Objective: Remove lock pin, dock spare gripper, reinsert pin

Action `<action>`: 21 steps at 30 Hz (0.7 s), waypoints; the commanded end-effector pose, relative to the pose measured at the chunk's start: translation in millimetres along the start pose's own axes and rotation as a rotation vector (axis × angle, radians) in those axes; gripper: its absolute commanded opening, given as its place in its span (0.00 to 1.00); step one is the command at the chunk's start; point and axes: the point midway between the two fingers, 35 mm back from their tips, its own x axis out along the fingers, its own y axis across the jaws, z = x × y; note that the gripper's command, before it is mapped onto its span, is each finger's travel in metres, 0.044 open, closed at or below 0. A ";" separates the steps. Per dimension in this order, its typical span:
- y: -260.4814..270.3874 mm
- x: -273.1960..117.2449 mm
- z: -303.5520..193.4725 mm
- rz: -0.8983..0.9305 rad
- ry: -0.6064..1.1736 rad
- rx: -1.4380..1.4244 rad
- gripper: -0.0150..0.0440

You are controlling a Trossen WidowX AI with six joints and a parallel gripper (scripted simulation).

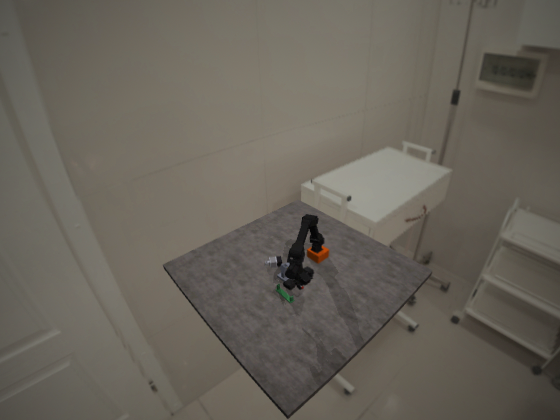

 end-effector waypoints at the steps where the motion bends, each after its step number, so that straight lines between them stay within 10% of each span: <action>1: -10.4 -0.2 3.1 -0.003 0.003 0.012 0.25; 21: -44.0 7.4 13.4 -0.011 -0.001 0.041 0.25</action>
